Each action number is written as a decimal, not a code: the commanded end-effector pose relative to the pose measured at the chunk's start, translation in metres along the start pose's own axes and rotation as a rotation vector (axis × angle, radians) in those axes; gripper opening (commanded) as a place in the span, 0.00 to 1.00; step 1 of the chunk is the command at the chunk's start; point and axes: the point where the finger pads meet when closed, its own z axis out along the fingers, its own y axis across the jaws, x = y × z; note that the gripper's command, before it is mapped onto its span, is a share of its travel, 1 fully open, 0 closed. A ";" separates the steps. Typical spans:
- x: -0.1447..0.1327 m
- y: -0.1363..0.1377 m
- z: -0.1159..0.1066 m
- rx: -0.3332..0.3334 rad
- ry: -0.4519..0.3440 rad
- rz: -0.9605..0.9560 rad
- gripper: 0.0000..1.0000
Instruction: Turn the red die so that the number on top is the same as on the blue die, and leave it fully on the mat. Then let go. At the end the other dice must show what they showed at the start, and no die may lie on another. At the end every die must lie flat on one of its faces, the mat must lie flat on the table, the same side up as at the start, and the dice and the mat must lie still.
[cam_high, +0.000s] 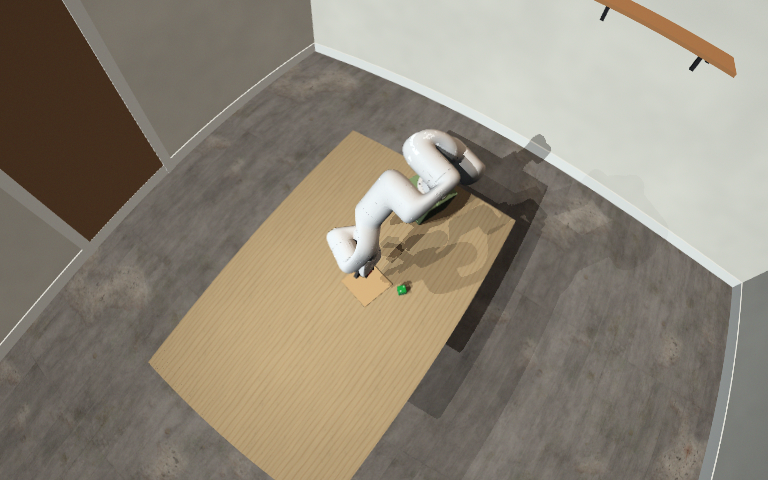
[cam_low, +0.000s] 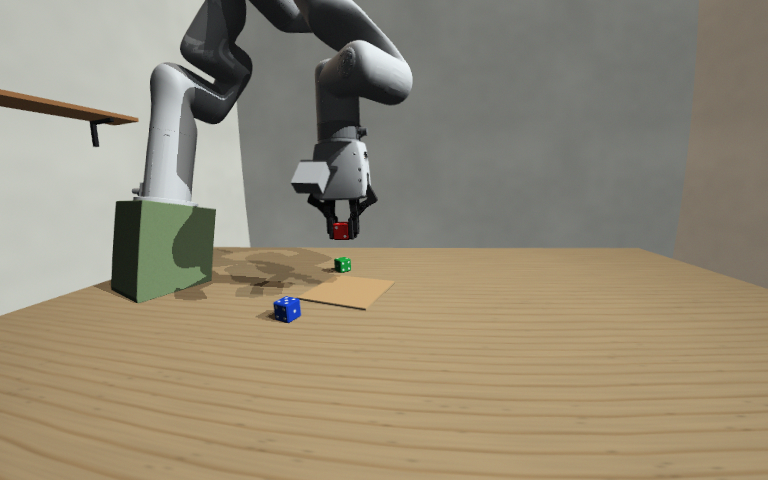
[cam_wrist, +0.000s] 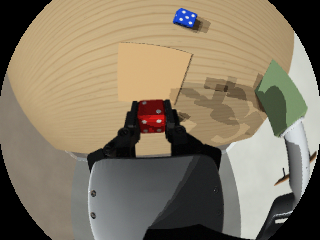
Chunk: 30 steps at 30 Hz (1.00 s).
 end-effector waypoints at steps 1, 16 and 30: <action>0.000 -0.001 0.000 0.003 0.001 0.000 0.27; 0.000 -0.002 0.043 0.002 0.001 0.000 0.27; -0.001 -0.003 0.090 0.002 0.001 0.000 0.27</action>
